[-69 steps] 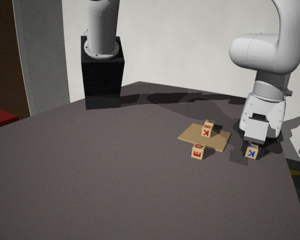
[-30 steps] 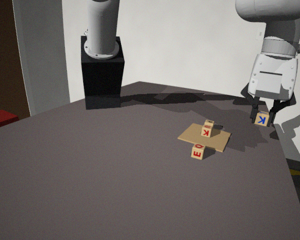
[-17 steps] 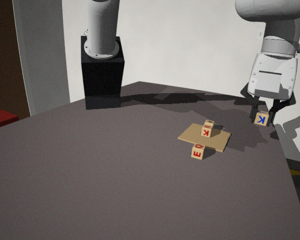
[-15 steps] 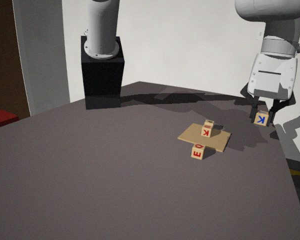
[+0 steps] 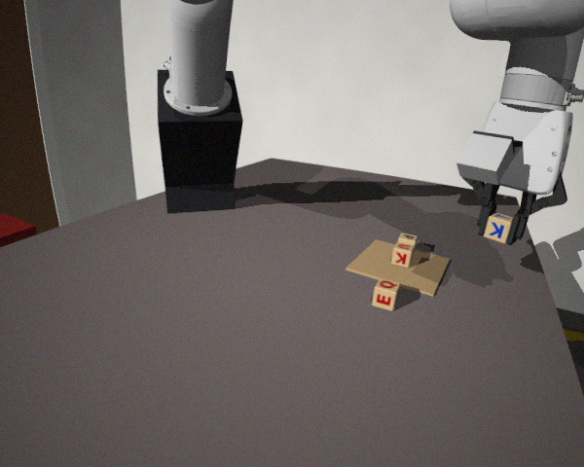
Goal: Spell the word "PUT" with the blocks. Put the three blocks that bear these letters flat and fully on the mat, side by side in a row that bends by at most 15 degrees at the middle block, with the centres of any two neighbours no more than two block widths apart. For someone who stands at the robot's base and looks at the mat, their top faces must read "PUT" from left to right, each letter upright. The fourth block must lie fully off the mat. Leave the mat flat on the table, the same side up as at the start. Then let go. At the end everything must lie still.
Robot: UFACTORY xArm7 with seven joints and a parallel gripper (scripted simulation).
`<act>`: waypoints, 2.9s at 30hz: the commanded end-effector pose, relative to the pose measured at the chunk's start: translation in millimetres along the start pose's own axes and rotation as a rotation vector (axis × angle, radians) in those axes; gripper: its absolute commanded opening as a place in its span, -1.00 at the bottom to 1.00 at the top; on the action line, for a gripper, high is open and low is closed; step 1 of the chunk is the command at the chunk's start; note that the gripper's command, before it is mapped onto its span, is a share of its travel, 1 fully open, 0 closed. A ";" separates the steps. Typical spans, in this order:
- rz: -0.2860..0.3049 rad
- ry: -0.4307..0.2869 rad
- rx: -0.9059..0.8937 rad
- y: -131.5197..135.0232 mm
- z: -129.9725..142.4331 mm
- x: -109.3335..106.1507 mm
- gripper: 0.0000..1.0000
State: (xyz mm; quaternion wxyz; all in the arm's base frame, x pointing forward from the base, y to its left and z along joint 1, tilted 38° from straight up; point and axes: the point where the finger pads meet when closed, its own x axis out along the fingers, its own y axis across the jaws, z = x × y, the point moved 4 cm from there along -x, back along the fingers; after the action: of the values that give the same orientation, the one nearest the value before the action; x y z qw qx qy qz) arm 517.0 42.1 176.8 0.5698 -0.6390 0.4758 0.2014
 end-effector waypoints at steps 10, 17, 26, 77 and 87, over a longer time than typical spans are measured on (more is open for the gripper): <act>-0.018 0.008 0.385 14.3 -6.7 -1.9 -0.47; -0.020 0.009 0.600 22.9 -10.8 -2.1 -0.47; -0.023 0.010 0.850 33.2 -15.2 -2.3 -0.47; -0.016 -0.015 2.329 100.3 -33.3 -2.9 -0.47; -0.004 -0.021 2.601 113.8 -35.0 -3.1 -0.47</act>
State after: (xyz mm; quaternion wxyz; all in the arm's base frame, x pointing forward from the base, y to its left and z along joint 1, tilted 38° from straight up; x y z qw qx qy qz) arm 413.6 21.6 129.1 0.7797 0.3489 0.3387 -0.3945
